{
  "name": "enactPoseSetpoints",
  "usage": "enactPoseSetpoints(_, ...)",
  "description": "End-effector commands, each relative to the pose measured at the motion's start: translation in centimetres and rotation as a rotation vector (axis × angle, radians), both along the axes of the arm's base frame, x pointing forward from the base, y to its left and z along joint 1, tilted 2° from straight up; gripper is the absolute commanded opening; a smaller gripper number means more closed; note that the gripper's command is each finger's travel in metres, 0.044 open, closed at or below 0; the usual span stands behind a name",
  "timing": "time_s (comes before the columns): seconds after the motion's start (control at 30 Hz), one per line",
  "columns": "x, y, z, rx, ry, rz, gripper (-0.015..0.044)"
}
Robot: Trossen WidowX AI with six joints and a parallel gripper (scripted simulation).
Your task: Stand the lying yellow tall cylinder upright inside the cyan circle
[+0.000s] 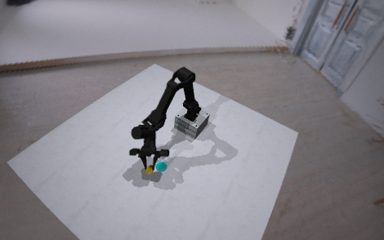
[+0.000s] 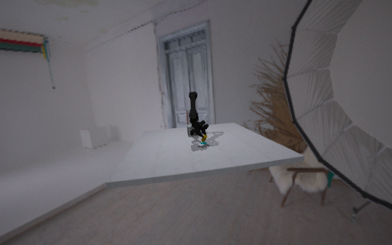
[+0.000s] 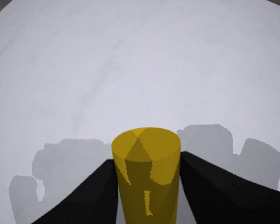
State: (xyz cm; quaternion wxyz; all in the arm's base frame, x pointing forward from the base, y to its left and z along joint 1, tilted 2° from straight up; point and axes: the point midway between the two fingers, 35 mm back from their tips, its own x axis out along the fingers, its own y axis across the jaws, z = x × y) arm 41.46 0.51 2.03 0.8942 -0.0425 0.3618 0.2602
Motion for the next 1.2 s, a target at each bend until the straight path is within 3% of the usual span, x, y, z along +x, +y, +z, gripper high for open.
enactPoseSetpoints(0.0,-0.08,-0.06,-0.07,0.022,-0.018,-0.002,0.0105)
enactPoseSetpoints(1.17,-0.88,-0.88,0.45,0.147,-0.193,-0.002,0.0105)
